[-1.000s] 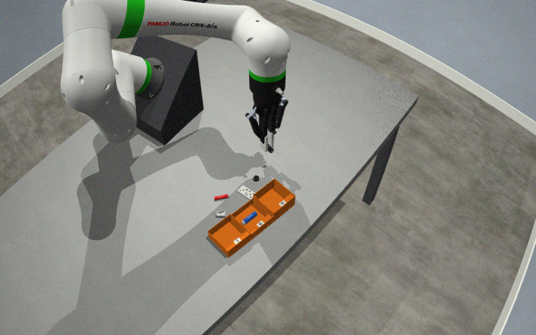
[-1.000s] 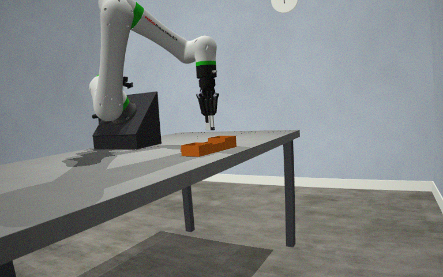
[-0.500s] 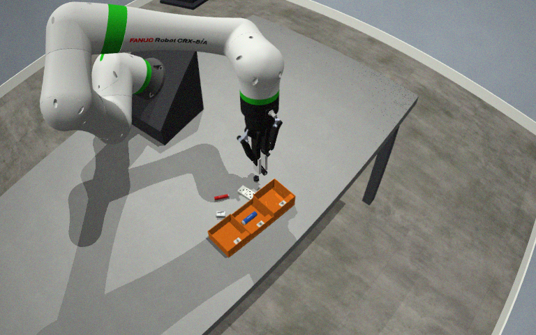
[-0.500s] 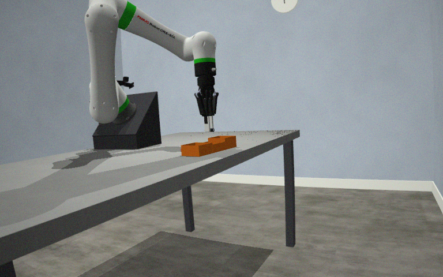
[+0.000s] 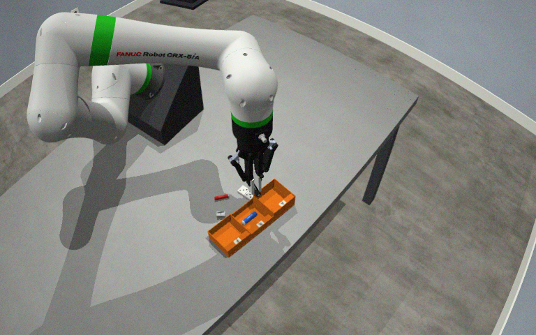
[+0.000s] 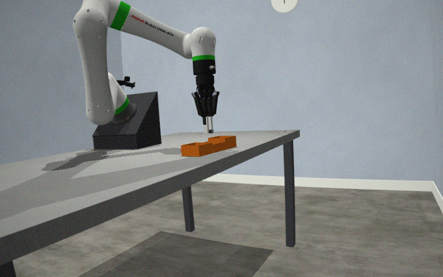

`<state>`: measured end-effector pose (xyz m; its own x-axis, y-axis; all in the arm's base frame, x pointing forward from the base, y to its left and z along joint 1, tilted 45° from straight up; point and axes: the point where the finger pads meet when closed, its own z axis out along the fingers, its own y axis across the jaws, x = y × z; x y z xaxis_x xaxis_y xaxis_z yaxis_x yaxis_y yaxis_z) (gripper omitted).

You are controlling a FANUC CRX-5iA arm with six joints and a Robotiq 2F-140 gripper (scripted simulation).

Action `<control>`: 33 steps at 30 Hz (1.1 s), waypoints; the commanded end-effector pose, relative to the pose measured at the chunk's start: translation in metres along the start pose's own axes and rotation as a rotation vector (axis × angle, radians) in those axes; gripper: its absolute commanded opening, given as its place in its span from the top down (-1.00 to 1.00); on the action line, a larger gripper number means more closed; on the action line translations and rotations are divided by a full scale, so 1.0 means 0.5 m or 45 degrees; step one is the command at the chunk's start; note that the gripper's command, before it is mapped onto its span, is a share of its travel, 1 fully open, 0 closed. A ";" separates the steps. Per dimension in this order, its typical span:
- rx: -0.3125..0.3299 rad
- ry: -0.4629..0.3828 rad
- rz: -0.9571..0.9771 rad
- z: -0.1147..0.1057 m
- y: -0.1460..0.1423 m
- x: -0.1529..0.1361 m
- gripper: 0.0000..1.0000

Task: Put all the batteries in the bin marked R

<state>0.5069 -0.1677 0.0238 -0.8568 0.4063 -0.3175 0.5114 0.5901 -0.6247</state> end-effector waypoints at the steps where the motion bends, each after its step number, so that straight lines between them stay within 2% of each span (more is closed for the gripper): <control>1: 0.000 -0.004 0.150 -0.001 -0.025 -0.032 0.89; 9: -0.002 -0.001 0.525 -0.001 -0.075 -0.090 0.89; 17: -0.003 0.004 0.872 -0.001 -0.075 -0.090 0.89; 19: -0.003 0.004 0.872 -0.001 -0.075 -0.090 0.89; 20: -0.004 0.006 0.994 -0.001 -0.075 -0.090 0.89; 33: -0.003 0.008 1.507 -0.001 -0.075 -0.090 0.89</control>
<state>0.5261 -0.2081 0.0617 0.0273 0.7253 -0.6879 0.9970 -0.0700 -0.0343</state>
